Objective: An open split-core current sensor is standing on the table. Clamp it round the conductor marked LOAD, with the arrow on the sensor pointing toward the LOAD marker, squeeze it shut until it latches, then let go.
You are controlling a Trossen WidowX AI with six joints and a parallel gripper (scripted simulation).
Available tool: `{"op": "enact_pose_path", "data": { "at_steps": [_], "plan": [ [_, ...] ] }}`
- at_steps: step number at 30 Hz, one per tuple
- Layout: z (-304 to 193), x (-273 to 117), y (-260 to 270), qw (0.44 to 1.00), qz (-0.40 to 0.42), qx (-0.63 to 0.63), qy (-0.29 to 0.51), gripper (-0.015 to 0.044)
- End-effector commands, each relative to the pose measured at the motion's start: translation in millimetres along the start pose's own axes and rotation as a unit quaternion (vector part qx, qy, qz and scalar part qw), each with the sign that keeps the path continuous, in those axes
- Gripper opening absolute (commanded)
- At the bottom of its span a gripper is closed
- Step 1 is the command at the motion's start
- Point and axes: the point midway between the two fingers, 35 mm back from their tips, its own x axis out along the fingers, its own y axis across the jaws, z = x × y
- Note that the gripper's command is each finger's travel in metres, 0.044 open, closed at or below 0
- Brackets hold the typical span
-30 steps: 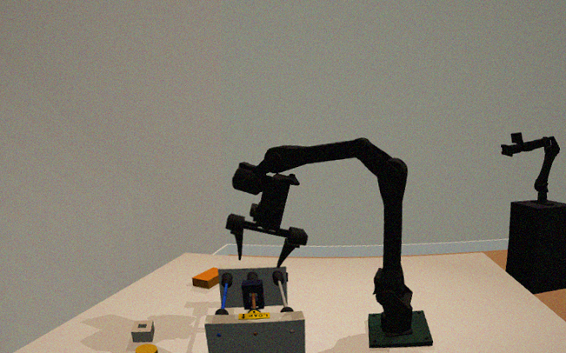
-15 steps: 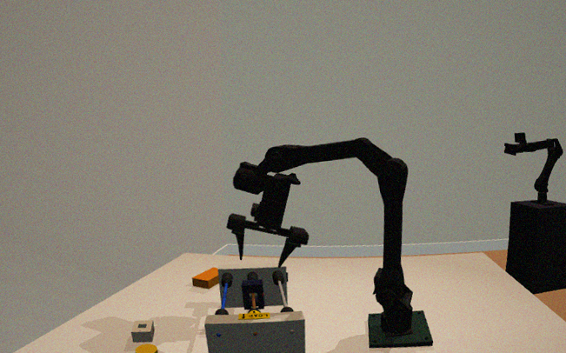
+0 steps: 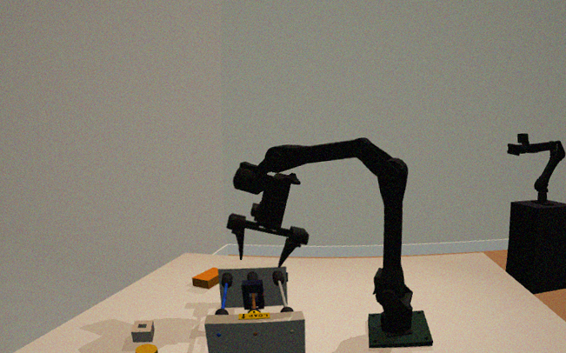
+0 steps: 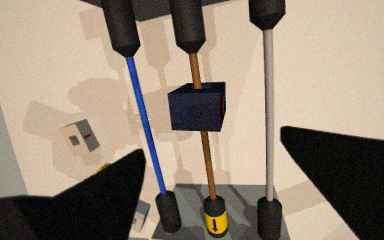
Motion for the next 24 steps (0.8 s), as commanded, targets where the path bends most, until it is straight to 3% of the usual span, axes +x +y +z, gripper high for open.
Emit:
{"op": "enact_pose_path", "data": {
  "at_steps": [1, 10, 17, 24],
  "plan": [
    [-1, -1, 0, 1.000, 0.001, -0.002, 0.003, 0.0440],
    [-6, 0, -2, 1.000, -0.006, -0.017, -0.011, 0.0440],
    [-60, -2, -23, 0.972, -0.036, -0.190, -0.134, 0.0440],
    [-96, -14, -47, 0.903, -0.016, -0.340, -0.262, 0.0440]
  ]
}}
